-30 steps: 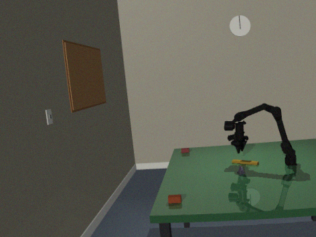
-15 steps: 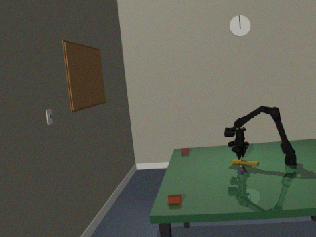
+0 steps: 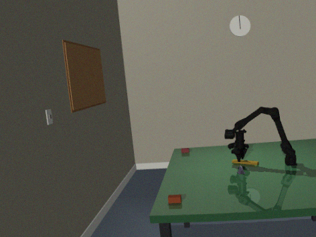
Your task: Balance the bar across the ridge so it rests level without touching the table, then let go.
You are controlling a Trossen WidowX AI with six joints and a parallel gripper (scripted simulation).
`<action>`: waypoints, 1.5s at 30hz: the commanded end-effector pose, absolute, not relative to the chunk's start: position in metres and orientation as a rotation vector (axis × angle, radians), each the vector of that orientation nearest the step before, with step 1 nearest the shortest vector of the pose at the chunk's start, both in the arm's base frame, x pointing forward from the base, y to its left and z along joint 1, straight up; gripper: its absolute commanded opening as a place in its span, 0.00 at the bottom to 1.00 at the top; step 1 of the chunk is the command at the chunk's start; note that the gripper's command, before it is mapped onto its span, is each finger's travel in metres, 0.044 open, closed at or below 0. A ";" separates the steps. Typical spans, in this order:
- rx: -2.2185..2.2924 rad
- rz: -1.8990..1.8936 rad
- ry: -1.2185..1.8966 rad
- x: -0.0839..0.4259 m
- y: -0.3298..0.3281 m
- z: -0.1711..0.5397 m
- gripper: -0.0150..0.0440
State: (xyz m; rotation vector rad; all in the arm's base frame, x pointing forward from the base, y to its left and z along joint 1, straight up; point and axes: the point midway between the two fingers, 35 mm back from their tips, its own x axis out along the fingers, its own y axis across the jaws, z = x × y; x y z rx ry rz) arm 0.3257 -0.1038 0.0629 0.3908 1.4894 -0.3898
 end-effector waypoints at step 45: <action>0.392 -0.392 1.499 0.327 -0.104 0.078 0.25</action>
